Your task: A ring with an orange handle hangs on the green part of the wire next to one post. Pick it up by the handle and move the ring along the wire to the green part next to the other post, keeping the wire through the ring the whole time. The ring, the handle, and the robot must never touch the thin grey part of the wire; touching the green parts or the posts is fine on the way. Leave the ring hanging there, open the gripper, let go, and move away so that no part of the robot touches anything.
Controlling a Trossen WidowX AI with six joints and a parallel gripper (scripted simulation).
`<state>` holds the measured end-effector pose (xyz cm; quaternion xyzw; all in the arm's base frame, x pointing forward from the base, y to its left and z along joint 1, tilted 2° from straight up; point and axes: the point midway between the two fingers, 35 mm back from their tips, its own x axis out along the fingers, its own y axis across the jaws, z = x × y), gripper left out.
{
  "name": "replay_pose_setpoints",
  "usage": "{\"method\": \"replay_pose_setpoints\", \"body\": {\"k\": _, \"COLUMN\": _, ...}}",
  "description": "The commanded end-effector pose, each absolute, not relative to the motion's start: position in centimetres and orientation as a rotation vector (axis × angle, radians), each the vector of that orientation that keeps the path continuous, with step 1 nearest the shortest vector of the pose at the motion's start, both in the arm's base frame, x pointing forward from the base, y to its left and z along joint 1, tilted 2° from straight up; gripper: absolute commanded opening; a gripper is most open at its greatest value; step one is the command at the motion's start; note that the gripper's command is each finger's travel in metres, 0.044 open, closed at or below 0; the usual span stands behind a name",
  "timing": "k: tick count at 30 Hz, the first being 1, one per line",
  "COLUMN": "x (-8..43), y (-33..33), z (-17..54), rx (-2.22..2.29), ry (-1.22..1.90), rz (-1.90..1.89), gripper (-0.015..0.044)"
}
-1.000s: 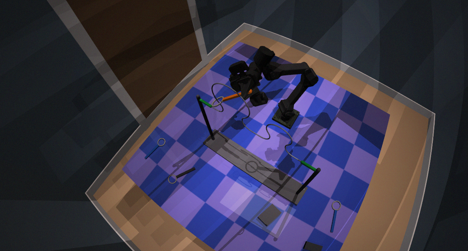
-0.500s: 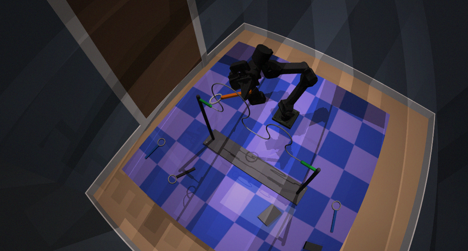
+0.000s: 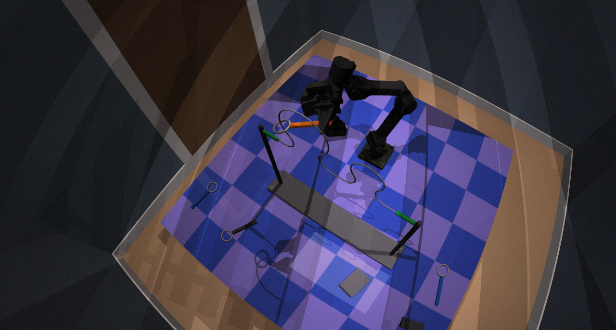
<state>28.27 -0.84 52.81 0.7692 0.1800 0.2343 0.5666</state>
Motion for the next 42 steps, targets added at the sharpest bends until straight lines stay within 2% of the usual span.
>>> {"method": "replay_pose_setpoints", "body": {"k": 1, "x": 28.2, "y": -0.7, "z": 52.8, "rx": 1.747, "ry": 0.426, "rz": 0.546, "gripper": -0.015}}
{"method": "replay_pose_setpoints", "body": {"k": 42, "x": 28.2, "y": -0.6, "z": 51.2, "rx": 1.287, "ry": 0.453, "rz": 0.432, "gripper": -0.015}}
